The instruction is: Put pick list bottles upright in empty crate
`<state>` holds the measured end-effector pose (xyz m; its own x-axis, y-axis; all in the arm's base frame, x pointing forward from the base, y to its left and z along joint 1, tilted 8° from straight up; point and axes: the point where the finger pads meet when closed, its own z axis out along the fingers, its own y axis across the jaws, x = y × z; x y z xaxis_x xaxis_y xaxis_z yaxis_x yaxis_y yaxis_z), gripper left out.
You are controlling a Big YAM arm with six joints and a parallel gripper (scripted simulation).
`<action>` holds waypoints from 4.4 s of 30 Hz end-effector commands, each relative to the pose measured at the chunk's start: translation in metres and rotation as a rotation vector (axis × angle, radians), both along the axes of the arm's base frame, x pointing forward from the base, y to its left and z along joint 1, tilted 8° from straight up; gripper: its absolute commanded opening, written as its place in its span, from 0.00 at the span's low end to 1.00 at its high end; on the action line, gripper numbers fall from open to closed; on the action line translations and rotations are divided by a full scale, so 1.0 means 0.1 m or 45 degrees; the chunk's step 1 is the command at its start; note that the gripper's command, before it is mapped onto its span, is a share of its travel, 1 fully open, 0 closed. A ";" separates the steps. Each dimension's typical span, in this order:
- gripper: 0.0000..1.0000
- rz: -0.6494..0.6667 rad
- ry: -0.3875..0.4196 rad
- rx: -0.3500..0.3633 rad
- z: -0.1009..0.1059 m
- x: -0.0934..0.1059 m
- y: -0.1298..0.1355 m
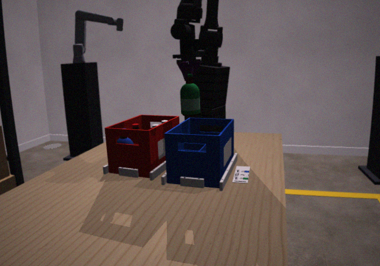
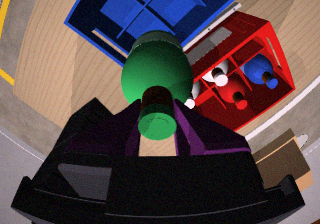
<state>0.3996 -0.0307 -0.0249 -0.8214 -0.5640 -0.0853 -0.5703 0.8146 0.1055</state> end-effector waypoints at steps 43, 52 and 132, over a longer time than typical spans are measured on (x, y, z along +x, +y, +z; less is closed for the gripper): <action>0.00 -0.019 -0.112 -0.014 0.16 0.01 0.28; 0.00 -0.023 -0.117 -0.014 0.14 0.02 0.27; 0.00 -0.022 -0.114 -0.016 0.10 0.11 0.16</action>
<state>0.3783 -0.0050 -0.0386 -0.8270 -0.5539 -0.0967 -0.5615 0.8223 0.0922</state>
